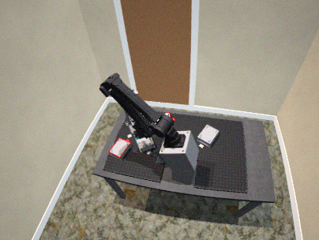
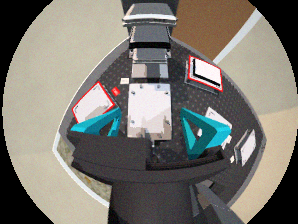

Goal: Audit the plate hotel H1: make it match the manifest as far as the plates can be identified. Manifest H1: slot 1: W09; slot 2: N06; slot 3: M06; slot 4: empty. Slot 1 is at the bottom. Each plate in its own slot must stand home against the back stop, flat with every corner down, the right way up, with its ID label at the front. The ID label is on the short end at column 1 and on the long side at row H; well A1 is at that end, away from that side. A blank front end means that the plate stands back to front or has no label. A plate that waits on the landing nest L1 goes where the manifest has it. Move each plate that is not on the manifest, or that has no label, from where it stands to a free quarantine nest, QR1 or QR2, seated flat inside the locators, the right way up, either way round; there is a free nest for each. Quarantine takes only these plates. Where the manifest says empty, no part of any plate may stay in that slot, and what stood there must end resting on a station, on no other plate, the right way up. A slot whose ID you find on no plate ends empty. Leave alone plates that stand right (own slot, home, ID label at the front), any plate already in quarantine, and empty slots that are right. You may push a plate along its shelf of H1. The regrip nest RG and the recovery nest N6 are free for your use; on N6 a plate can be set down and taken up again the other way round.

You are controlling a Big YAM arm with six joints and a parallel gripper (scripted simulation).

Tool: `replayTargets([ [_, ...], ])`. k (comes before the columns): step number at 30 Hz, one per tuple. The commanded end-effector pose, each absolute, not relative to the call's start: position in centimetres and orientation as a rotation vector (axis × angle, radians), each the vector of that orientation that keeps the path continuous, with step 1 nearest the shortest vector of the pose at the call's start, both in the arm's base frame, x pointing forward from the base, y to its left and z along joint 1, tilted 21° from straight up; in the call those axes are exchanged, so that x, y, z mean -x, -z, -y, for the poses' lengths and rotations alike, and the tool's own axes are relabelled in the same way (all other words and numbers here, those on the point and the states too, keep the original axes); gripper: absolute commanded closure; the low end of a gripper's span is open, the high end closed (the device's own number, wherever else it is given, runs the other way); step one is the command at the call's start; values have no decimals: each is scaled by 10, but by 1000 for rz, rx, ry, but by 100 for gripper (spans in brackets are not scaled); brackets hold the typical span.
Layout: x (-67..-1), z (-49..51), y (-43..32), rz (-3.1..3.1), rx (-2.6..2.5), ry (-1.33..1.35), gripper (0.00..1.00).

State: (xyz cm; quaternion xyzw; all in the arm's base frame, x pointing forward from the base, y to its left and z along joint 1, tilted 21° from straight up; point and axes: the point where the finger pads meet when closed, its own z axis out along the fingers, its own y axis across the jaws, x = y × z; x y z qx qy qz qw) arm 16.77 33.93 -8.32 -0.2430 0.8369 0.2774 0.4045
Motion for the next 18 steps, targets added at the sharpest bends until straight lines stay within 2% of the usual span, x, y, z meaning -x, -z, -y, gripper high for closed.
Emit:
replayTargets([
  [1,-179,-347,70,-2083,592,-713,0],
  [18,-195,-359,65,-2081,591,-714,0],
])
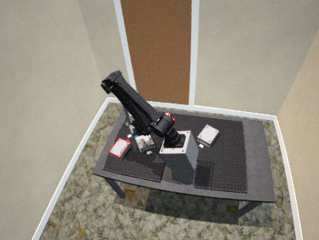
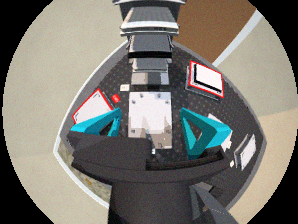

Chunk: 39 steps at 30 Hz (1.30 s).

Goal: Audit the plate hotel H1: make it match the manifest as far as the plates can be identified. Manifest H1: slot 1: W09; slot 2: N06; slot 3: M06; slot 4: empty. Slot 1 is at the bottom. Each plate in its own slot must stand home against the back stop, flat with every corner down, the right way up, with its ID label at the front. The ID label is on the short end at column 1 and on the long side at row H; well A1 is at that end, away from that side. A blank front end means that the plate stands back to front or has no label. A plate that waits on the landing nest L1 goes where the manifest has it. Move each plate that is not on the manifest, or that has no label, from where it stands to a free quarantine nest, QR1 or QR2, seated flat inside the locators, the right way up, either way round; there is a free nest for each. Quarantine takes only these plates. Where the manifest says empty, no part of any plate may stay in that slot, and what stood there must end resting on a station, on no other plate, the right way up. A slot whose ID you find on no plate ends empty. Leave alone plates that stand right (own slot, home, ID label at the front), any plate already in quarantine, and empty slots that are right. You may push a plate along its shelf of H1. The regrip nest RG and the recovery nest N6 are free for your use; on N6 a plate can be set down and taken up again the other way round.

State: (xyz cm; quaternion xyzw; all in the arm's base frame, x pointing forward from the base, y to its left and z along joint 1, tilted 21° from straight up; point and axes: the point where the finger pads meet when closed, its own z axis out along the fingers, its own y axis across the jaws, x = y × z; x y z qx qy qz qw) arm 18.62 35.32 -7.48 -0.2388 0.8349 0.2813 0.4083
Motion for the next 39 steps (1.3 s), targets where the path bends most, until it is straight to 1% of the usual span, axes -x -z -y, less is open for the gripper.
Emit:
replayTargets([
  [1,-196,-360,65,-2081,591,-714,0],
  [39,-230,-385,53,-2077,589,-714,0],
])
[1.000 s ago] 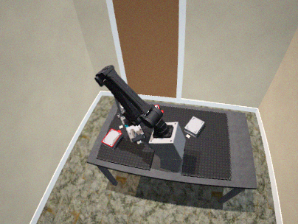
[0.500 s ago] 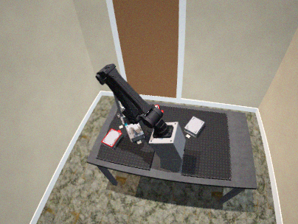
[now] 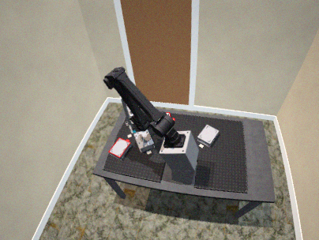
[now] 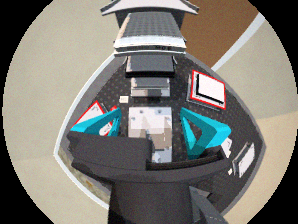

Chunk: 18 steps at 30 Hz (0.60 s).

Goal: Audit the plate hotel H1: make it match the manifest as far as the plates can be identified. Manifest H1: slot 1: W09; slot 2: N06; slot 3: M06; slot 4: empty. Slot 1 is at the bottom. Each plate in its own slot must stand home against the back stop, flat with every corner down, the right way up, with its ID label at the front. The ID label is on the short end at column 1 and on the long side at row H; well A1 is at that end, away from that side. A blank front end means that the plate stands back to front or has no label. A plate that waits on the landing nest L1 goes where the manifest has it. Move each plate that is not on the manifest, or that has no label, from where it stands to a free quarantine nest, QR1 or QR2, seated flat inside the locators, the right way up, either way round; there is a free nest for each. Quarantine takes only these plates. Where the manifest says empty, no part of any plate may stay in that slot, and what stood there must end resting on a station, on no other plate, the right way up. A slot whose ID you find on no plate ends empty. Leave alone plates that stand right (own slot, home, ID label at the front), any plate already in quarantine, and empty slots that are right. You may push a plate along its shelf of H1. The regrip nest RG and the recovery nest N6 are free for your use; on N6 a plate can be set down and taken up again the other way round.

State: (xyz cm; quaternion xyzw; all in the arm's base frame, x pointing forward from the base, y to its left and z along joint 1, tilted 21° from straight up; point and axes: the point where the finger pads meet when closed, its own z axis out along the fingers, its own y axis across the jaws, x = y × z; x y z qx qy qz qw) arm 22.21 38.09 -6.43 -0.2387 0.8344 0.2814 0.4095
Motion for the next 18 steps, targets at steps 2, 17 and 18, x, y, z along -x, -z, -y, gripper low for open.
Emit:
replayTargets([
  [2,-231,-387,52,-2077,592,-718,0],
  [17,-246,-397,48,-2076,588,-715,0],
  [18,-244,-399,47,-2077,591,-722,0],
])
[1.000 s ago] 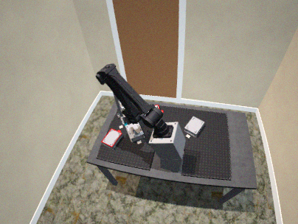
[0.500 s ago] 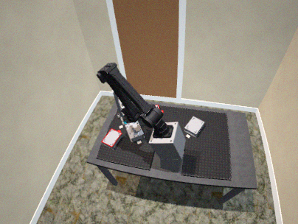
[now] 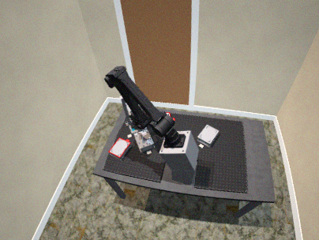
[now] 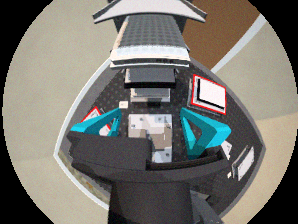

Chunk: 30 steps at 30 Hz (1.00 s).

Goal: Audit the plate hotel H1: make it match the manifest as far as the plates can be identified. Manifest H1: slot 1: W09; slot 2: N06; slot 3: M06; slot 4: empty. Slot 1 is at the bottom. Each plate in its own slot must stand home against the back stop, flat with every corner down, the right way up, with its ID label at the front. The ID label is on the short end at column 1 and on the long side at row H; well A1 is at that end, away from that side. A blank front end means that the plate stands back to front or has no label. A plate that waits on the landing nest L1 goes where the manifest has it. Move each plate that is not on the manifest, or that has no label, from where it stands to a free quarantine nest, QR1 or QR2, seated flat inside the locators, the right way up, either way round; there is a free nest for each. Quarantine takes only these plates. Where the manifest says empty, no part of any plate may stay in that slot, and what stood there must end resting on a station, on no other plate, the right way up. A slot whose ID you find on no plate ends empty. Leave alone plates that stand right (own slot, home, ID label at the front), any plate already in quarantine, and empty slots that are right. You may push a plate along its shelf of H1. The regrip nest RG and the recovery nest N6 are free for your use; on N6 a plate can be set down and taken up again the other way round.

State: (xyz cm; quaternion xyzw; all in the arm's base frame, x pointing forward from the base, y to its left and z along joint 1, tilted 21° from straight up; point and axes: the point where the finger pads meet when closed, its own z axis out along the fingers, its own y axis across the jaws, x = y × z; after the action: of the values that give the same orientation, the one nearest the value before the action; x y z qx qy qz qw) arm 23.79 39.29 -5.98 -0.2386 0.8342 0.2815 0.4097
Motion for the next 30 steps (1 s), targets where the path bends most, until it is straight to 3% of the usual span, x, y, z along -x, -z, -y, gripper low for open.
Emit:
replayTargets([
  [1,-247,-399,47,-2076,590,-719,0],
  [30,-278,-419,37,-2073,586,-716,0],
])
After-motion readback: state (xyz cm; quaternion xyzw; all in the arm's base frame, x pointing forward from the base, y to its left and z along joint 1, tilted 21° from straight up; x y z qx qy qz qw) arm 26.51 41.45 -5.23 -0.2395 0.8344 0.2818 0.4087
